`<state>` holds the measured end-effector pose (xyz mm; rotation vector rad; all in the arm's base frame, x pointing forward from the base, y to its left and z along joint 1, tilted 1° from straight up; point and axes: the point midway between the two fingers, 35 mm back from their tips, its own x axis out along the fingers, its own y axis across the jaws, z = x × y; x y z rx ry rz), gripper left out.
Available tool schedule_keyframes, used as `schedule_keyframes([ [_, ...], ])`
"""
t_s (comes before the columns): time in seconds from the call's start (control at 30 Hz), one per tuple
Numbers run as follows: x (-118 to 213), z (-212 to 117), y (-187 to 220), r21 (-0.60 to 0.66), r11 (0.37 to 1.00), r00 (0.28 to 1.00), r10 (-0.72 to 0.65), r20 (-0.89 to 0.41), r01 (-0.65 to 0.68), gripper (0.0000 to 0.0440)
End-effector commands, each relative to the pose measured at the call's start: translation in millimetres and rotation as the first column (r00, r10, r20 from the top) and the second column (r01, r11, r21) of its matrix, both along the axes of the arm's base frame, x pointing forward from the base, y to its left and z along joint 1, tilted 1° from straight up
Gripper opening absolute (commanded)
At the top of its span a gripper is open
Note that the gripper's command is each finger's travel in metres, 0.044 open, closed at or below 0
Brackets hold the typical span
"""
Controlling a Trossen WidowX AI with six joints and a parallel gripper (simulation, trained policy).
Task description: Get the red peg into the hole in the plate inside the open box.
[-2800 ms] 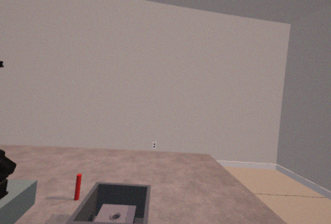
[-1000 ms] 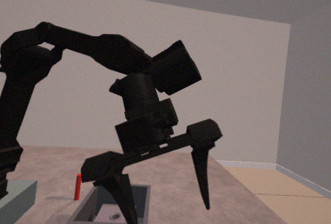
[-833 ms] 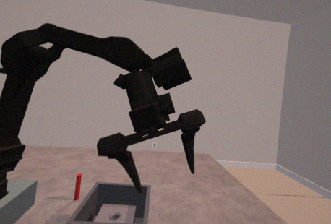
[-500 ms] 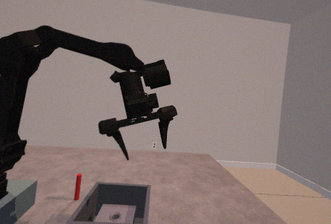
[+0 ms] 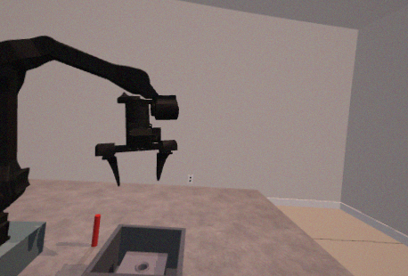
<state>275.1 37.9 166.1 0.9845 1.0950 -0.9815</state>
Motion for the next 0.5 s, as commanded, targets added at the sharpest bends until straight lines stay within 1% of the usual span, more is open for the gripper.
schedule_keyframes([
  [0.0,-25,-9,17,0.01,1.0,0.998,0.023,-0.053,-0.023,0.044],
  [0.23,-59,-33,37,0.006,0.998,0.987,0.061,-0.149,-0.061,0.044],
  [0.47,-77,-60,48,-0.002,0.995,0.974,0.094,-0.205,-0.096,0.044],
])
